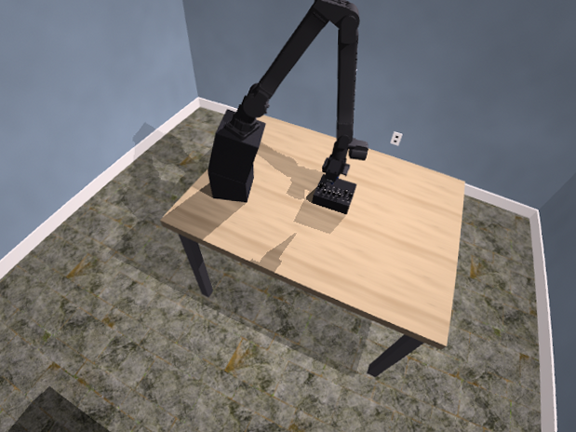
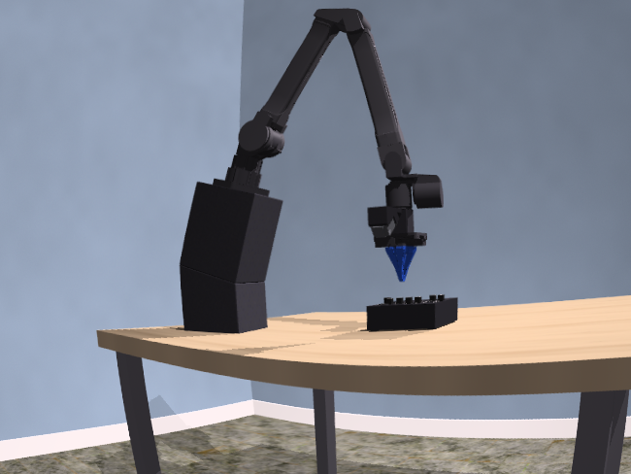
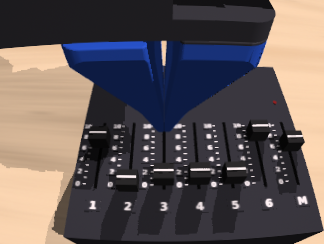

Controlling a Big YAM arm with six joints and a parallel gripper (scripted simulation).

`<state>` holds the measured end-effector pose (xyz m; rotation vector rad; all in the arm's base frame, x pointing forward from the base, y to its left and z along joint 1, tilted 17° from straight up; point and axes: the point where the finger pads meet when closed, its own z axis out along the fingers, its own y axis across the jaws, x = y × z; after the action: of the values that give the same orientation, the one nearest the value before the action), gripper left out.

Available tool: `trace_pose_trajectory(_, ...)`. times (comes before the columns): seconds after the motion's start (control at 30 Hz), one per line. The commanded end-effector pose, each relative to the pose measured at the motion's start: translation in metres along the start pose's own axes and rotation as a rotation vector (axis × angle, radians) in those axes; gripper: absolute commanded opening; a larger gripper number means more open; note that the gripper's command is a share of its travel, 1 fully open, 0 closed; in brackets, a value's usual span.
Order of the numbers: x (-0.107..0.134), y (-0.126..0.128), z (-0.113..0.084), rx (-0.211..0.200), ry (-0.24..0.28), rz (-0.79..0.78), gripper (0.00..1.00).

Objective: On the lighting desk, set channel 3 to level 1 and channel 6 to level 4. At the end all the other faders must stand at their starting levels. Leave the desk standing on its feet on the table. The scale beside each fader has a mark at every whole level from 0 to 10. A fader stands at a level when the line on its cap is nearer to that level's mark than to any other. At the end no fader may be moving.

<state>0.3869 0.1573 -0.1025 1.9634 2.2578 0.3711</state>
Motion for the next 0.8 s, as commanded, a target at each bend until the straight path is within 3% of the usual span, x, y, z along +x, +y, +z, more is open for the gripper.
trace_pose_trajectory(0.0,0.029,0.045,0.003,-0.014,0.004,0.003,0.0)
trace_pose_trajectory(0.13,0.046,0.072,0.003,-0.017,0.006,0.002,0.0)
trace_pose_trajectory(0.23,0.047,0.073,0.003,-0.017,0.007,0.002,0.0)
trace_pose_trajectory(0.27,0.039,0.057,0.006,0.009,-0.003,0.008,0.0)
trace_pose_trajectory(0.43,0.032,0.059,0.006,0.009,-0.006,0.023,0.0)
trace_pose_trajectory(0.5,0.039,0.078,0.003,-0.03,0.007,0.021,0.0)
trace_pose_trajectory(0.6,0.04,0.084,-0.004,-0.047,0.012,0.022,0.0)
trace_pose_trajectory(0.77,0.038,0.076,-0.003,-0.035,0.008,0.022,0.0)
